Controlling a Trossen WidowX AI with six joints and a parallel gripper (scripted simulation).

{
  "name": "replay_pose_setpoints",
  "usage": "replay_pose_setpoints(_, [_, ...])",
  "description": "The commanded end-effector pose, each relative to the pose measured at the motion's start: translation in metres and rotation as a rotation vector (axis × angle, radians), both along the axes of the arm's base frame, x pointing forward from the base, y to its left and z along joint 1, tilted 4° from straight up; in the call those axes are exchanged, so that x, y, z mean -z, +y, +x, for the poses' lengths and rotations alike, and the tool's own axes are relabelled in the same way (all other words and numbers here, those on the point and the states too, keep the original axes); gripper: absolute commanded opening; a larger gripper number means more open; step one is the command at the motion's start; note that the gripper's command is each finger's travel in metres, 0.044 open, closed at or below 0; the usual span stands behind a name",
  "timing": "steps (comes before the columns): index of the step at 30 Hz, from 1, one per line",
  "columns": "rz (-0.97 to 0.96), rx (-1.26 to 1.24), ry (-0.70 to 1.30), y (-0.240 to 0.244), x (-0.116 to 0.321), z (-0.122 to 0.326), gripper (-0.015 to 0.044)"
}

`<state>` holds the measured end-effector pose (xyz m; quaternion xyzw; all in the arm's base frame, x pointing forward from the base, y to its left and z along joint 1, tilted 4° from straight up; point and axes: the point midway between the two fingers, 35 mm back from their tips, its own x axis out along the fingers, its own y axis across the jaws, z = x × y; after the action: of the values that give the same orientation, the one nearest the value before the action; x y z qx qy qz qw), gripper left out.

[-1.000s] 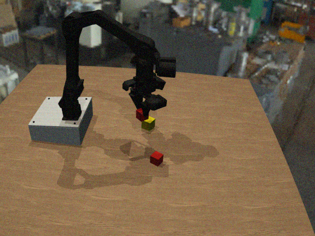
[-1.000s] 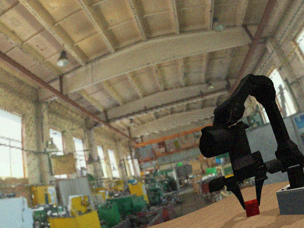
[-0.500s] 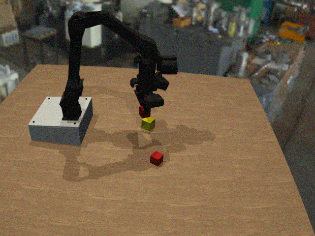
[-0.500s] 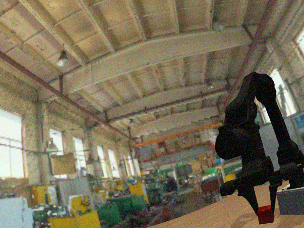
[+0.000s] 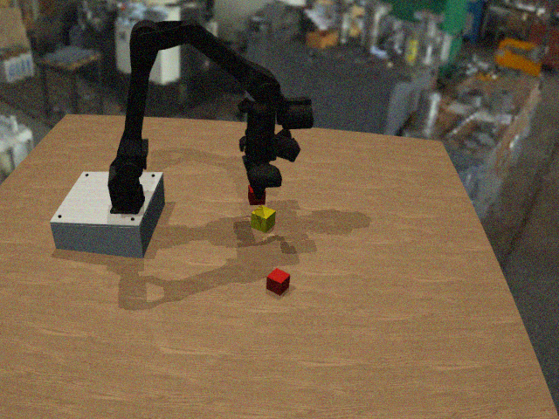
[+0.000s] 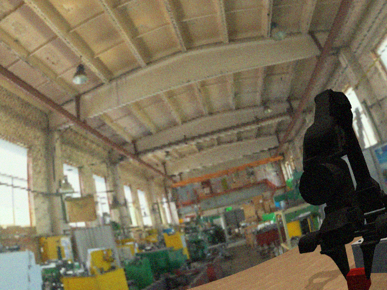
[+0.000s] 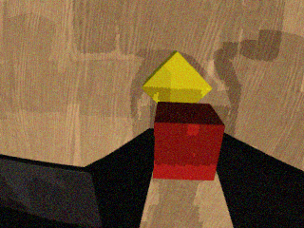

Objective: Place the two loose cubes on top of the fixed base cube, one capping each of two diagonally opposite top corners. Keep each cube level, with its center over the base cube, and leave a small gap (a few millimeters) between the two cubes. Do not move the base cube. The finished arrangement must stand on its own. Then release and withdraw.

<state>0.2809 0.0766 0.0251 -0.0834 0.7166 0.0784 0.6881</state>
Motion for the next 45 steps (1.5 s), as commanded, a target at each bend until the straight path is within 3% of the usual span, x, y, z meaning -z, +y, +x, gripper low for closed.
replay_pose_setpoints(1, [0.003,0.020,0.003,0.002,0.002,-0.001,0.0105])
replay_pose_setpoints(21, [0.002,0.024,0.003,0.001,0.027,-0.001,0.0105])
replay_pose_setpoints(45, [0.003,0.020,0.003,0.001,0.029,-0.002,0.0105])
